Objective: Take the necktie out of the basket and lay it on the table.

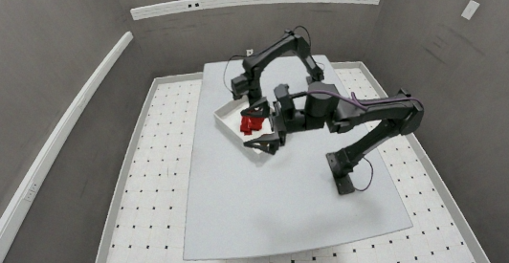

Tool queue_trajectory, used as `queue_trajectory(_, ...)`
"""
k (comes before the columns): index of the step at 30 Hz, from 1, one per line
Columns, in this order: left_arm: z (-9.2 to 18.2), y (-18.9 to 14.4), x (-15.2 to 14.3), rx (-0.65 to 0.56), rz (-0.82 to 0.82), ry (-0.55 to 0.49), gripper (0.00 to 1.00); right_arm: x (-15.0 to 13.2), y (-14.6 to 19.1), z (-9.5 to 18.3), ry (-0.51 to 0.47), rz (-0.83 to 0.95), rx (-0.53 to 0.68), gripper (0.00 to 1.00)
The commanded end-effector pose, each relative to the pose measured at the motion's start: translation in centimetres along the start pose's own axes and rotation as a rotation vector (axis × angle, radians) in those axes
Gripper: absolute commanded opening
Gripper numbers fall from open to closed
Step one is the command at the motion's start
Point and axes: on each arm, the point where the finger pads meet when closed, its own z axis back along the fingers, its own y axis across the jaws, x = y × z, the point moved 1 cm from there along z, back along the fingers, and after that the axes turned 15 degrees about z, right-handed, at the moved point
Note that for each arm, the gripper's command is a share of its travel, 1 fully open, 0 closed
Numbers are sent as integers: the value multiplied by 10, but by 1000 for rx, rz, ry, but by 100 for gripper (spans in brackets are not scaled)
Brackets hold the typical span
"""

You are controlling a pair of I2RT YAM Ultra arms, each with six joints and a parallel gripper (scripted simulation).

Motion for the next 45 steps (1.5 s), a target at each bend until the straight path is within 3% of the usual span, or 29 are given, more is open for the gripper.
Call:
queue_trajectory(1,0,0,0,0,0,0,100,8,4,2,-54,-4,14,74)
queue_trajectory(45,0,0,0,0,0,0,100,15,8,-52,-54,-4,14,74)
